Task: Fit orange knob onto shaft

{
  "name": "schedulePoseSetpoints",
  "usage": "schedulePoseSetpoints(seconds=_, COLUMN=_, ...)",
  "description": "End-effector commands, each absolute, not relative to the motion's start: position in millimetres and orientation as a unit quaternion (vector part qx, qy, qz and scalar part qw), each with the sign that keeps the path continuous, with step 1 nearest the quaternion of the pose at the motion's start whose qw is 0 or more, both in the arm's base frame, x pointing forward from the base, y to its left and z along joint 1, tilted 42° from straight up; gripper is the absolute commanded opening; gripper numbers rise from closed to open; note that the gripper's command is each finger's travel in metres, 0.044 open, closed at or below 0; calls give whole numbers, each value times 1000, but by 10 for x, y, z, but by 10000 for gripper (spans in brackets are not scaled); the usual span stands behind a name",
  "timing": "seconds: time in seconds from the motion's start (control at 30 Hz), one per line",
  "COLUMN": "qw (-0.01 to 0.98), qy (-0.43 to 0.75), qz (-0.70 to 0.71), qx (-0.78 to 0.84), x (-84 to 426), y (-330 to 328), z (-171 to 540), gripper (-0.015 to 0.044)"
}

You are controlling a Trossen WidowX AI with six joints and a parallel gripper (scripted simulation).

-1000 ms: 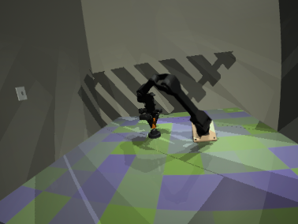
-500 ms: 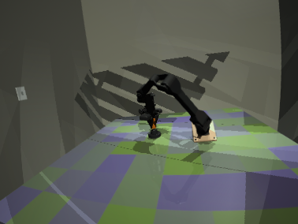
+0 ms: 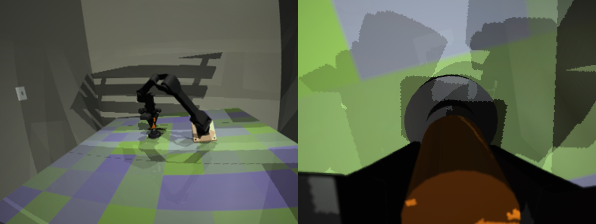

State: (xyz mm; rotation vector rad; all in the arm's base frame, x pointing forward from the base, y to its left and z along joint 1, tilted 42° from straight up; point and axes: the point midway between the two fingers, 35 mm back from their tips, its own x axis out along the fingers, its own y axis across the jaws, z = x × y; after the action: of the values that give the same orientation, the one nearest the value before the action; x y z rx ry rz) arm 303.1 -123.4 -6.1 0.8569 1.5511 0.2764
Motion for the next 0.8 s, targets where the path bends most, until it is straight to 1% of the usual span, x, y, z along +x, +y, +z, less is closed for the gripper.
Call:
schedulePoseSetpoints(seconds=0.0, qw=646, qy=667, qz=161, qx=336, x=3032, y=-1230, z=-58, gripper=0)
schedulePoseSetpoints(seconds=0.77, qw=649, qy=665, qz=168, qx=329, x=3035, y=-1204, z=-92, gripper=0)
